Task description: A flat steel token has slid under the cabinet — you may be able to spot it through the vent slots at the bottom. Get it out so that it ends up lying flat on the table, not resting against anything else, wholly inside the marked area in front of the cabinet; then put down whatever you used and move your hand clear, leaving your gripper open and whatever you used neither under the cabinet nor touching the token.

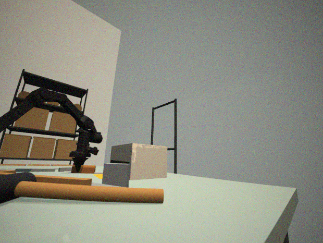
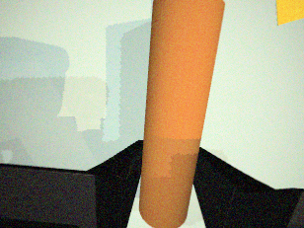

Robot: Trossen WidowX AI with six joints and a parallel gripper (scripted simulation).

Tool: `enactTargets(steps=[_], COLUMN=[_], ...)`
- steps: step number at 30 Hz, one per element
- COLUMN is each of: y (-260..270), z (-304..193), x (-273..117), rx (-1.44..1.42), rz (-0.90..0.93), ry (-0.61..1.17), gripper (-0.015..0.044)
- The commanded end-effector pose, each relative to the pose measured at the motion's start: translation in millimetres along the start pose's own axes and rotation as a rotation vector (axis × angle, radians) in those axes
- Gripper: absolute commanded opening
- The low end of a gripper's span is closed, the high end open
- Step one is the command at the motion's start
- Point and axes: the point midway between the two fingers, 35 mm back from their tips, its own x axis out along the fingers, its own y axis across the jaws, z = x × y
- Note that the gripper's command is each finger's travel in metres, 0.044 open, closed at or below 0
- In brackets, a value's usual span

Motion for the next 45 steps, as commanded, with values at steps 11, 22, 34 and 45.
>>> enactTargets(steps=[11,22,34,45], y=[-5.2,-18.1,-31.7,-43.5], z=[10.4,10.4,10.4,10.4], x=[0.6,0.8,1.0,1.1], rx=[0.000,0.000,0.000,0.000], rz=[0.001,0.000,-0.001,-0.002], ry=[-0.007,-0.007,-0.007,-0.007], gripper=[0.0000,0.0000,0.0000,0.0000])
